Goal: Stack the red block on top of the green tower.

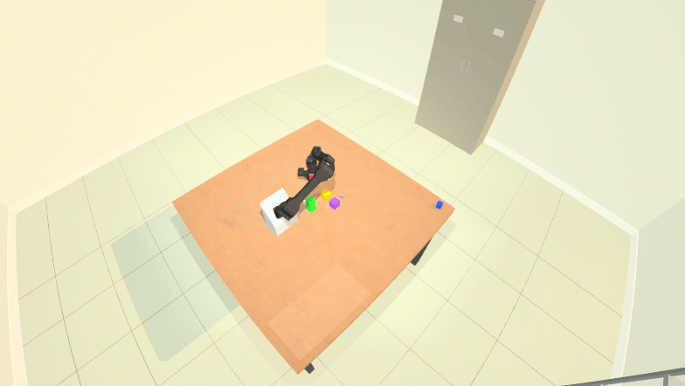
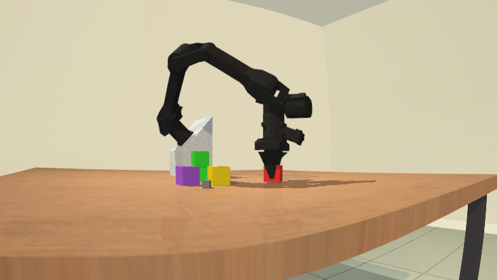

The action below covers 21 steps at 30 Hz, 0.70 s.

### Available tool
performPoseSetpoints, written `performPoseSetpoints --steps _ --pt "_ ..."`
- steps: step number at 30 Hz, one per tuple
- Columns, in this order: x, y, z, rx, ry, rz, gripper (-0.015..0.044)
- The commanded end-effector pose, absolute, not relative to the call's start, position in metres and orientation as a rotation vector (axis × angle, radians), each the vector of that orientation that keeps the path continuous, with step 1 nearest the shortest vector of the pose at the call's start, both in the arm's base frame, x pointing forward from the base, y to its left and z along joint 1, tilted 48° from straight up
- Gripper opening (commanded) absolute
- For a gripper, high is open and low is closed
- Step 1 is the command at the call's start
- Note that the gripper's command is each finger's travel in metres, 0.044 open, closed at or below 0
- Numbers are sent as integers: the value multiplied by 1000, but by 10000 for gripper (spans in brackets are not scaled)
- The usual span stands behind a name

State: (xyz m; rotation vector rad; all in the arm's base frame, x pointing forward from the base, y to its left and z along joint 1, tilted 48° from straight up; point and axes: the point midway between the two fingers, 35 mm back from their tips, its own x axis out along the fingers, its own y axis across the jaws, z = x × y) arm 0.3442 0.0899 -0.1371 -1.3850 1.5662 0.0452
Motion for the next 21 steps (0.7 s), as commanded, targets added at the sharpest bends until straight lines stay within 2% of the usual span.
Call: performPoseSetpoints --steps 1,21 --pt "343 102 -127 -1378 1560 44 0" --pt "327 172 -63 -1375 1560 49 0"
